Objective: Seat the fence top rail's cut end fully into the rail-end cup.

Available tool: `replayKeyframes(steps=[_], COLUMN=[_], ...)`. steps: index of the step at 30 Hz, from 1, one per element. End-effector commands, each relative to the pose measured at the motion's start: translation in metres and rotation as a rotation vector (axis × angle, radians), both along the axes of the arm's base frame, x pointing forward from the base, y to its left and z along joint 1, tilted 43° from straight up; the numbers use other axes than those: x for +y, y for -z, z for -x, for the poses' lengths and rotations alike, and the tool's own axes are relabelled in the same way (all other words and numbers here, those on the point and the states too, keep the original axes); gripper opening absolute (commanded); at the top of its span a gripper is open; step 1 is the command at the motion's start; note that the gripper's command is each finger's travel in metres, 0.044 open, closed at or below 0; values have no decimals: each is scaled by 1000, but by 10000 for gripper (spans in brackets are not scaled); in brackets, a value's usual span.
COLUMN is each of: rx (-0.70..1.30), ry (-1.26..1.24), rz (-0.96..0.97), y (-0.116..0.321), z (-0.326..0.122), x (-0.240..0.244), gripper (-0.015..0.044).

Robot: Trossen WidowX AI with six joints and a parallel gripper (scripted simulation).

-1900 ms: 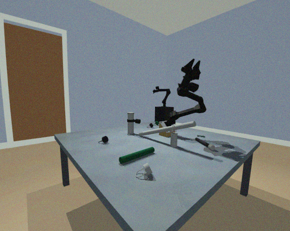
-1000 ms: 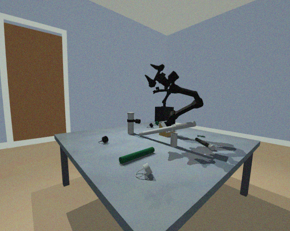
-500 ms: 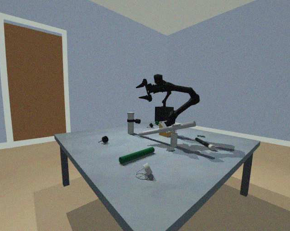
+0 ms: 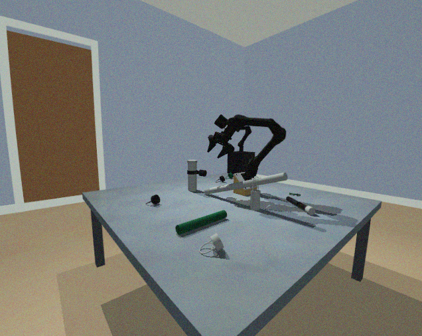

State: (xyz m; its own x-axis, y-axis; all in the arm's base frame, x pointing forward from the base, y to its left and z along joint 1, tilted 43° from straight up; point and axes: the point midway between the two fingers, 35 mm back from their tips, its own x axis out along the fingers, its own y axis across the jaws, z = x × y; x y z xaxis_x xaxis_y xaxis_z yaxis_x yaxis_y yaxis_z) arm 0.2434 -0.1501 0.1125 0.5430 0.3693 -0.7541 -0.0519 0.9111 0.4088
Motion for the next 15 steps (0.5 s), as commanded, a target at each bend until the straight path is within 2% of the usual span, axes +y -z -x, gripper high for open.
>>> replayKeyframes(steps=[1,11,15], rx=[94,89,29], ry=[36,26,-115], rz=[-316,-310,-219], y=[-8,-8,1], z=[18,18,16], x=[27,26,13], gripper=[440,440,440])
